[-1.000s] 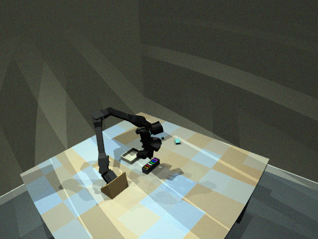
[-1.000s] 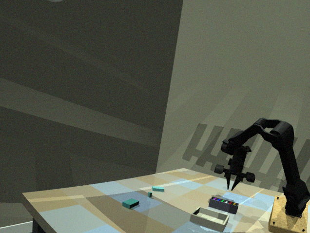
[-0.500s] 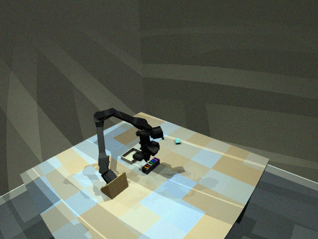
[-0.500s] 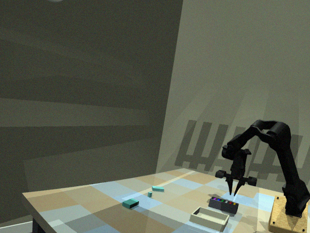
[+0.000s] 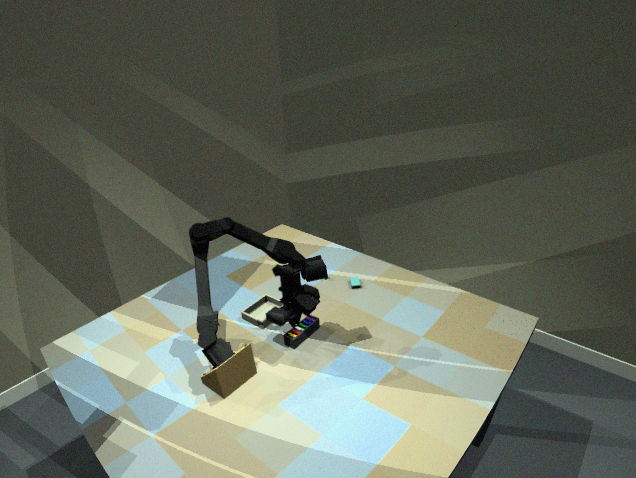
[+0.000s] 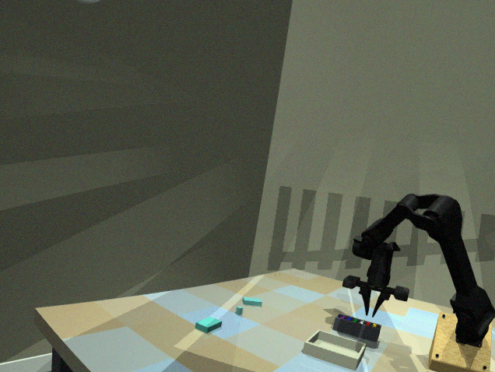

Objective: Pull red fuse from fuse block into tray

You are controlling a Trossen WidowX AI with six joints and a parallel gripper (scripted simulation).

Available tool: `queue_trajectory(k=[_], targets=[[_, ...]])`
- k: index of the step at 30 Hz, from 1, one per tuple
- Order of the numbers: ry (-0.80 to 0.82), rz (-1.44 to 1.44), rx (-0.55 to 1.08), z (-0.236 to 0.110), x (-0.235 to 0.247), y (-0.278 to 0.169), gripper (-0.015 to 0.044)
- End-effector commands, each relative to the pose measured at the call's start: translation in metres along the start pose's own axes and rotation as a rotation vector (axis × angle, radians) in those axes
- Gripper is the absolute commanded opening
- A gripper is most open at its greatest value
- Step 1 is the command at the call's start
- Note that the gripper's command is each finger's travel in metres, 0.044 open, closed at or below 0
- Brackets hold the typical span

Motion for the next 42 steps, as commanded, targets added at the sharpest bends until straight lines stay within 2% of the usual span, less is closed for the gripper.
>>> queue_trajectory(k=[1,42], targets=[[-0.001,0.008,0.008,0.006,0.000,0.001,0.0070],[-0.001,0.008,0.009,0.030,0.000,0.000,0.0070]])
Point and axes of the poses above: the point midway between the two fingers, 35 mm back from their tips, its own z axis out along the fingers, its own x axis across the jaws, y = z × x, the point moved 6 cm from there along -z, back along the fingers, and after that the axes turned 10 degrees about z, right-handed, at the moved point
